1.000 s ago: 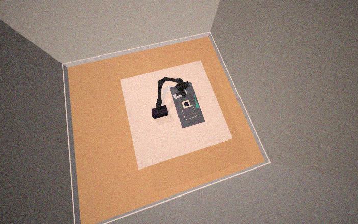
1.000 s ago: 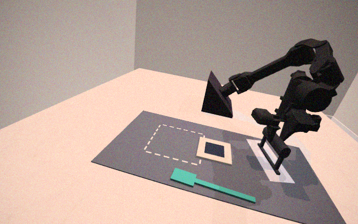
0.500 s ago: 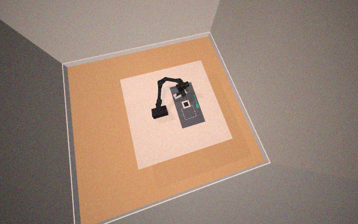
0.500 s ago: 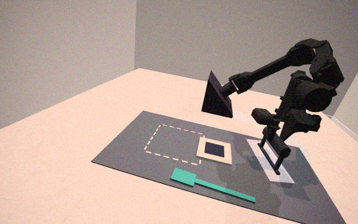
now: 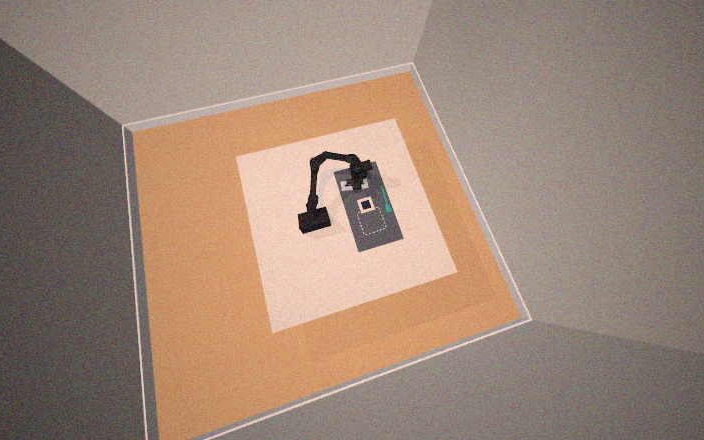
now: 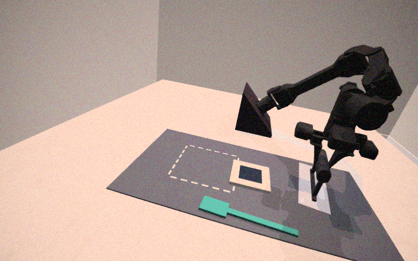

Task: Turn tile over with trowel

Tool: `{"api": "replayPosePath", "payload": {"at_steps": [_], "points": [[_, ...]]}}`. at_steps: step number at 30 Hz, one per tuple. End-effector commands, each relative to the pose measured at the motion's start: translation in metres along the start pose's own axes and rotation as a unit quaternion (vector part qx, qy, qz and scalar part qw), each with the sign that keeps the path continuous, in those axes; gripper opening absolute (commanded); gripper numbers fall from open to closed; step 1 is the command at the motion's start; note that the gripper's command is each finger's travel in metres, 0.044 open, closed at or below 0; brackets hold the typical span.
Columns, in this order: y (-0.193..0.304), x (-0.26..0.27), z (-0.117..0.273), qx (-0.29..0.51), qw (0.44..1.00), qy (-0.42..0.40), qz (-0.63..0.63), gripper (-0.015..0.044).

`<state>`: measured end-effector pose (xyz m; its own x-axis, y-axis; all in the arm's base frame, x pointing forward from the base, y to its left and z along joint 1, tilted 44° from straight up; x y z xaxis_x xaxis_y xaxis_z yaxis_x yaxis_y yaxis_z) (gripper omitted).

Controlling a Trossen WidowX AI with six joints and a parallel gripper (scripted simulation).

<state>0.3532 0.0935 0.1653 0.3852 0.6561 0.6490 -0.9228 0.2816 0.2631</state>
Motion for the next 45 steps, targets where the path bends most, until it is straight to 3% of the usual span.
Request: {"api": "replayPosePath", "payload": {"at_steps": [1, 22, 29, 35, 45], "points": [[0.0003, -0.0002, 0.0001, 0.0, 0.998, 0.0, -0.06, 0.013], [0.0002, -0.0002, 0.0001, 0.0, 0.93, 0.0, -0.366, 0.013], [0.0002, -0.0002, 0.0001, 0.0, 0.922, 0.0, -0.387, 0.013], [0.0002, -0.0002, 0.0001, 0.0, 0.922, 0.0, -0.387, 0.027], [0.0002, -0.0002, 0.0001, 0.0, 0.922, 0.0, -0.387, 0.027]]}}
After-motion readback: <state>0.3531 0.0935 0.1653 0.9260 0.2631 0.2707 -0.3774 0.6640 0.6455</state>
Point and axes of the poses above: the point midway between the two fingers, 35 mm back from their tips, its own z axis back along the fingers, its own x axis across the jaws, y = z × x, the point moved 3 cm from there along z, back along the fingers, and after that the axes turned 14 degrees about -z, right-handed, at the moved point
